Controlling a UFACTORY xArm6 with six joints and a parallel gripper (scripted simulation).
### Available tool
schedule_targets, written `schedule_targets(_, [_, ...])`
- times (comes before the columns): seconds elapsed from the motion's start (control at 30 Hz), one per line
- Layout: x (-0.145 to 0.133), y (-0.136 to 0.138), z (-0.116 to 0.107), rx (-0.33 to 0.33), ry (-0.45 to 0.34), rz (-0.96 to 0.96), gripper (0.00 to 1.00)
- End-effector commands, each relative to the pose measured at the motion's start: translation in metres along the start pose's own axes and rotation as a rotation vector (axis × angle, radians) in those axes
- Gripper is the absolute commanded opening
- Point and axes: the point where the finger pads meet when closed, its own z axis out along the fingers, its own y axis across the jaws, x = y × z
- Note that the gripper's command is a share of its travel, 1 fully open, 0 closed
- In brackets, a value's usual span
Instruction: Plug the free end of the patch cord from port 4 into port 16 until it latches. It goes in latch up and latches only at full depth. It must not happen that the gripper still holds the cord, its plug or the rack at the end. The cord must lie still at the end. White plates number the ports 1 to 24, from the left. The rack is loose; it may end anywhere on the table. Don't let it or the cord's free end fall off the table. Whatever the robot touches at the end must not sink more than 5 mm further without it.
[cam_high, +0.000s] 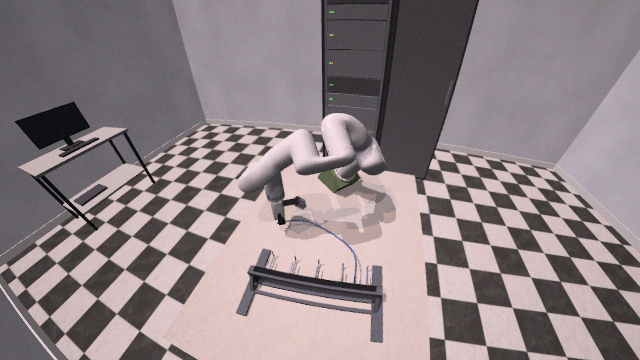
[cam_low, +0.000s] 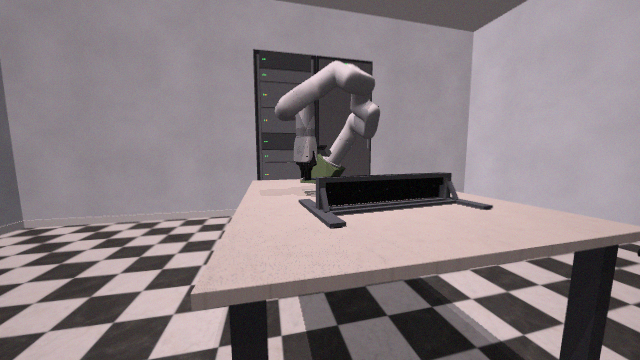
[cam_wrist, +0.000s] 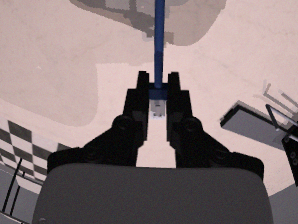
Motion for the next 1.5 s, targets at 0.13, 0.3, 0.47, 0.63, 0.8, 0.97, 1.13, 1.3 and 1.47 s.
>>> schedule_targets(0.13, [0.010,0.037,-0.008,0.000,-0.003,-0.200,0.00])
schedule_targets(0.3, [0.016,0.054,-0.012,0.000,-0.002,-0.296,0.00])
schedule_targets(0.47, [0.026,0.087,-0.018,0.001,-0.002,-0.477,0.00])
schedule_targets(0.63, [0.037,0.122,-0.025,0.002,-0.001,-0.668,0.00])
schedule_targets(0.8, [0.043,0.142,-0.029,0.003,0.000,-0.778,0.00])
schedule_targets(0.97, [0.052,0.171,-0.035,0.004,0.001,-0.940,0.00])
schedule_targets(1.13, [0.059,0.193,-0.039,0.004,0.002,-1.058,0.00])
schedule_targets(1.3, [0.063,0.205,-0.041,0.005,0.002,-1.126,0.00])
schedule_targets(1.47, [0.064,0.208,-0.042,0.005,0.002,-1.143,0.00])
